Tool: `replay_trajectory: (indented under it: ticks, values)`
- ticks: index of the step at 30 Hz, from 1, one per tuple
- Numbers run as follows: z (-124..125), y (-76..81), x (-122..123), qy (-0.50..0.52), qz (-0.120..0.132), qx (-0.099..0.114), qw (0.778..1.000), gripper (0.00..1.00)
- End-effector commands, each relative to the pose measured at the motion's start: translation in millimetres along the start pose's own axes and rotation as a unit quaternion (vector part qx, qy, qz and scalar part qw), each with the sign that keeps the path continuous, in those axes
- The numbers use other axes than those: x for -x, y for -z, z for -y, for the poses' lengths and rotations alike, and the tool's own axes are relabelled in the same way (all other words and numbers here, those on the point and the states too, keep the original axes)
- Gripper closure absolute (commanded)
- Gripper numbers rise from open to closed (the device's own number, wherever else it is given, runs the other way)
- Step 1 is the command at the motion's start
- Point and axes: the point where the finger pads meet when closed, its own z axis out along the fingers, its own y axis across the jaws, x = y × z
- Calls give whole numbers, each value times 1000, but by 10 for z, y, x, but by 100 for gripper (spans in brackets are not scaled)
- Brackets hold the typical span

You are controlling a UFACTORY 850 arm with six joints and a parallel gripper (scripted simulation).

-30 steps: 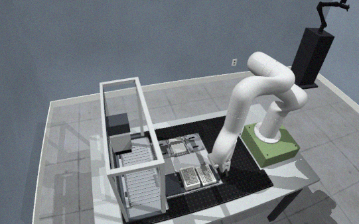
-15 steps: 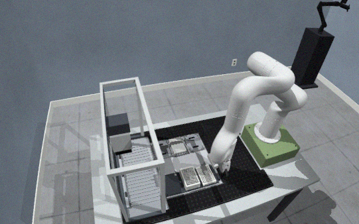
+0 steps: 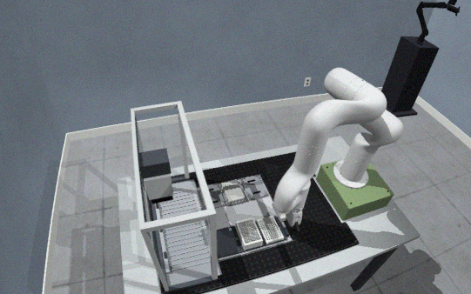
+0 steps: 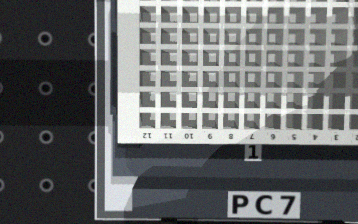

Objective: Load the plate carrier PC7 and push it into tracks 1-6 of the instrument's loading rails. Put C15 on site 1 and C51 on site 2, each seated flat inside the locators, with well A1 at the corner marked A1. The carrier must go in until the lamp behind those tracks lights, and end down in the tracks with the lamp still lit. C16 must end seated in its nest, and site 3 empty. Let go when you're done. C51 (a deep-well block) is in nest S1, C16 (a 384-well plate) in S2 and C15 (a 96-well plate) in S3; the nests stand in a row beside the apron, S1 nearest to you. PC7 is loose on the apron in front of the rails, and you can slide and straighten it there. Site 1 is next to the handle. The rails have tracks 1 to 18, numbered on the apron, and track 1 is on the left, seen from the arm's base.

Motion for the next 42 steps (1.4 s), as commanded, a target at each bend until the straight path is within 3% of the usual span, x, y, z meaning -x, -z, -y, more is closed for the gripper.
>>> replay_trajectory:
  ticks: [1,42]
  values:
    - [1,2,-4,0,-23,-10,1000,18]
    - [1,17,-315,0,-23,-10,1000,18]
